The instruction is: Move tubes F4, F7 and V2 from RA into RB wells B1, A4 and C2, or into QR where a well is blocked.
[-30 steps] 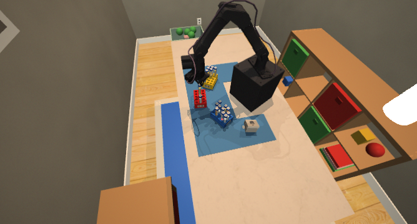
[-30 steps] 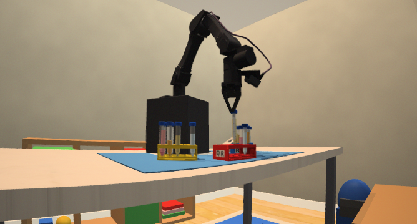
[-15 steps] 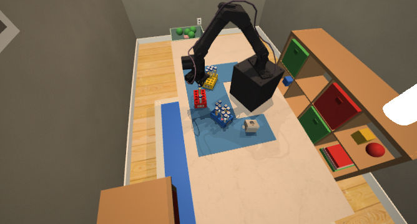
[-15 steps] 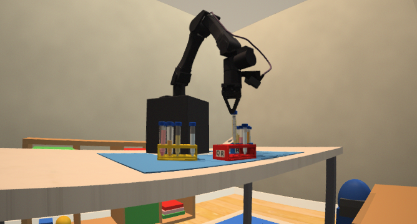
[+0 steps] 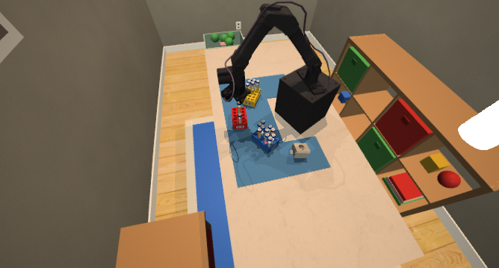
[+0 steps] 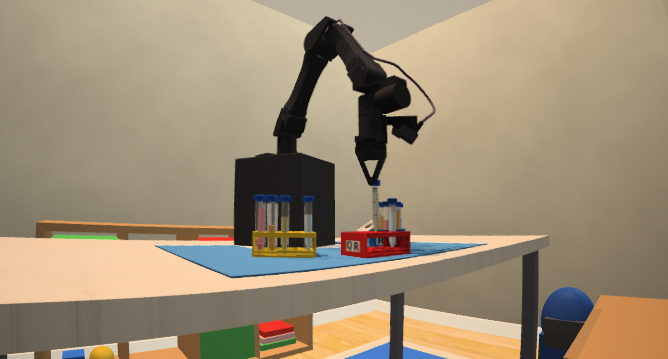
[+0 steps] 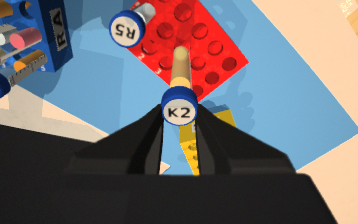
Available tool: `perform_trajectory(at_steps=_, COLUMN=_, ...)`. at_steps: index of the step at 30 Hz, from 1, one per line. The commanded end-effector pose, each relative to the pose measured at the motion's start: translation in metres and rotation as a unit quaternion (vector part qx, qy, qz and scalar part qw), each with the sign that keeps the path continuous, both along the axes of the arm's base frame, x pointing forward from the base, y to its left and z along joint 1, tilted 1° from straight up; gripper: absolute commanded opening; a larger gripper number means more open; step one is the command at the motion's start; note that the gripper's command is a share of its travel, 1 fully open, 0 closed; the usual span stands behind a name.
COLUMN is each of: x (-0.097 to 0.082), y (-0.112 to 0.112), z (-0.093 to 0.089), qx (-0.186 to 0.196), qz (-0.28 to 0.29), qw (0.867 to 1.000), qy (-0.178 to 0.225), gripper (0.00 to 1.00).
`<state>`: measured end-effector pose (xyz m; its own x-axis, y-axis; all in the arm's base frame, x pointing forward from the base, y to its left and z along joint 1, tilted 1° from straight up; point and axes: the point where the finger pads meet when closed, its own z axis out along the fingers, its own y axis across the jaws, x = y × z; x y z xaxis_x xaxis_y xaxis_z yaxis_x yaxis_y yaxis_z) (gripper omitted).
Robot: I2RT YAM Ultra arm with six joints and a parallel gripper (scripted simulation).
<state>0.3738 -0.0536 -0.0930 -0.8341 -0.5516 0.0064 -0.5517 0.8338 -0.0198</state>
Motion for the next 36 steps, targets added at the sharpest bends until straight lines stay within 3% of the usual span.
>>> perform_trajectory(at_steps=1, x=0.011, y=-0.007, z=0.000, qx=-0.001, qz=-0.003, qw=1.000, qy=-0.014, gripper=0.00)
perform_trajectory(at_steps=11, x=0.013, y=-0.007, z=-0.004, qx=-0.001, qz=-0.002, qw=1.000, qy=-0.015, gripper=0.00)
perform_trajectory(at_steps=28, x=-0.005, y=-0.006, z=-0.019, qx=0.002, qz=-0.004, qw=1.000, qy=0.006, gripper=0.00)
perform_trajectory(at_steps=36, x=-0.001, y=-0.007, z=-0.022, qx=0.001, qz=-0.004, qw=1.000, qy=0.001, gripper=0.00)
